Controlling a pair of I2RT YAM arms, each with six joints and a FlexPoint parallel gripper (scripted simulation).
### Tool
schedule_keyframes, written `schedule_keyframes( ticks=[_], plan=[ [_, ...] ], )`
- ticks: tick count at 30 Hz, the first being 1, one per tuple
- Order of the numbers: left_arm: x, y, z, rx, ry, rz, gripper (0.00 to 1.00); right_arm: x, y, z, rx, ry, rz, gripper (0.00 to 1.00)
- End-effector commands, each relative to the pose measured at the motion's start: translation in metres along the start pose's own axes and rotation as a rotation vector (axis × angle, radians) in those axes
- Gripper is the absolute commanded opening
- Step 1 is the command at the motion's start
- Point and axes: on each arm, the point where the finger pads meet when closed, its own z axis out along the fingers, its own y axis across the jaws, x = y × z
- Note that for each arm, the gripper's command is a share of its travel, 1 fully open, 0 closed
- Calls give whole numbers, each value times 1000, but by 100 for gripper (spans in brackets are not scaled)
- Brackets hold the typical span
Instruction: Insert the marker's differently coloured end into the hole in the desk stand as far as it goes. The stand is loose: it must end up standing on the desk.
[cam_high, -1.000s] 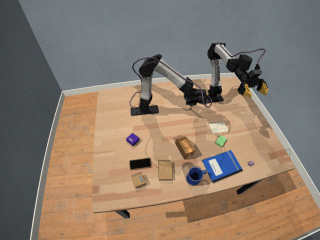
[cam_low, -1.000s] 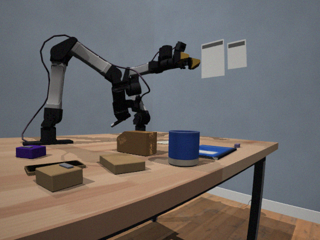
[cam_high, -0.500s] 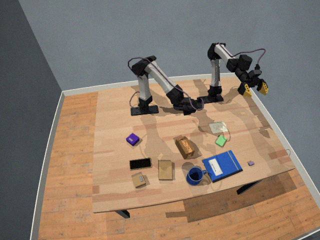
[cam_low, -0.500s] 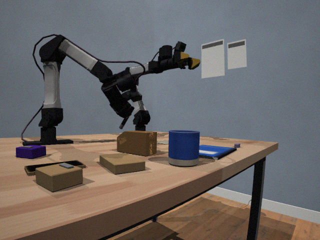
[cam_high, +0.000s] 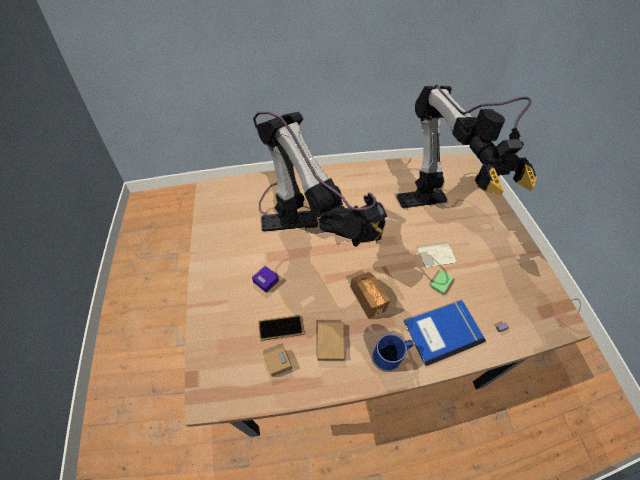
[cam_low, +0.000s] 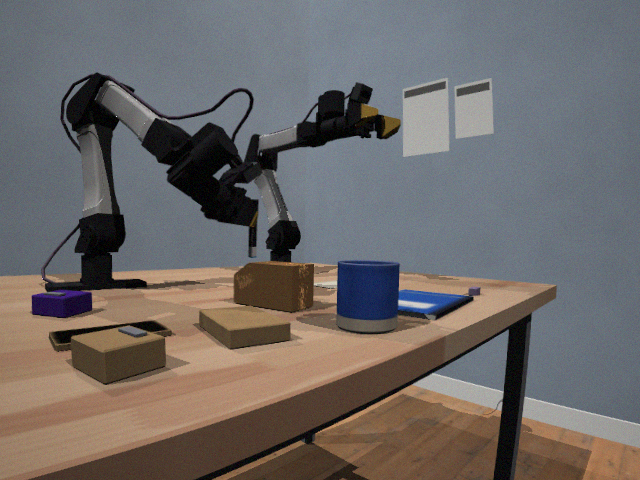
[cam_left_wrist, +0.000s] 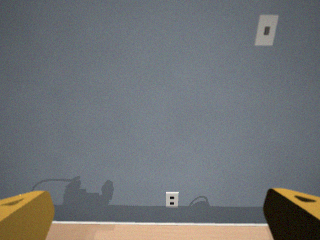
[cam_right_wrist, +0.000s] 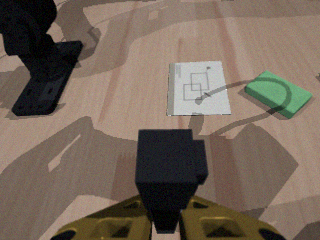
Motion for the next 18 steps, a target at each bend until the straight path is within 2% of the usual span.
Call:
schedule_keyframes(
  ticks=[1,5,13,18],
  plan=[
    [-28,1,-5,2,-72,6,100,-12,-12,-21,62,-109,-276,0],
    [-28,1,-5,2,-72,6,100,-9,-20,-29,98,-118,-321,0],
    [-28,1,-5,2,-72,6,100,6,-37,-80,324,-128,-652,0],
    [-28,1,-5,2,-72,6,100,11,-42,-95,385,-111,-674,0]
  ],
)
